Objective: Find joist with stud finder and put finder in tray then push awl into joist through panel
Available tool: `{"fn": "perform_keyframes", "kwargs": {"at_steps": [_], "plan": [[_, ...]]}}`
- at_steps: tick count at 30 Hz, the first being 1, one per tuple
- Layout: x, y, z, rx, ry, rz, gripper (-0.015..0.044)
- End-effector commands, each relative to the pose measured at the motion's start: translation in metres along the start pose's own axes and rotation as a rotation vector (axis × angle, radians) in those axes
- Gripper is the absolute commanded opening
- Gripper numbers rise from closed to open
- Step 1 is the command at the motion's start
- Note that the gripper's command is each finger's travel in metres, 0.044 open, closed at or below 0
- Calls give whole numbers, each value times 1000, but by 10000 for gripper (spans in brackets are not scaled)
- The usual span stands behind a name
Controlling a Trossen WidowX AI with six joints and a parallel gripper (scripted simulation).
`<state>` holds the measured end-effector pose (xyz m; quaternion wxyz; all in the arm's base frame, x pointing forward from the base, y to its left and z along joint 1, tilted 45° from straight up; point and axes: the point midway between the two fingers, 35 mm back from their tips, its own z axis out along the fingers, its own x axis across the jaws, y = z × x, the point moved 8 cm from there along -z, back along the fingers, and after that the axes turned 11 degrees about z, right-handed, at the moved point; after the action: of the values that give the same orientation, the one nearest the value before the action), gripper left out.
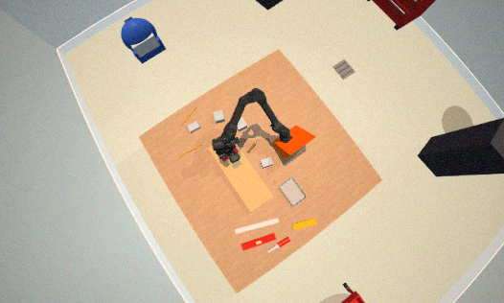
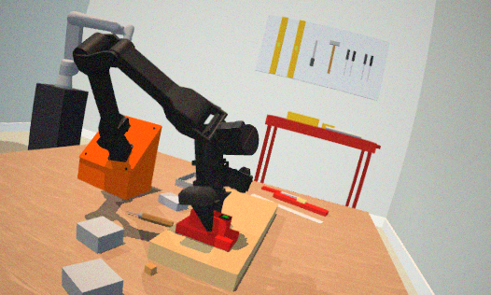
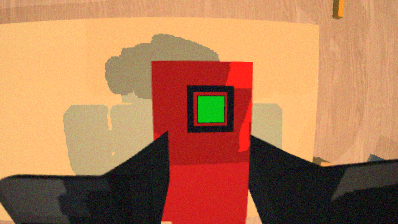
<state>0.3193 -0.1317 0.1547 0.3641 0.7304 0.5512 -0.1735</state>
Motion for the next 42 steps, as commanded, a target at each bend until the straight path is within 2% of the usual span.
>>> {"fn": "perform_keyframes", "kwargs": {"at_steps": [1,42], "plan": [[13,-3,1,1,2,-4,0],[119,-24,0,2,6,-3,0]]}}
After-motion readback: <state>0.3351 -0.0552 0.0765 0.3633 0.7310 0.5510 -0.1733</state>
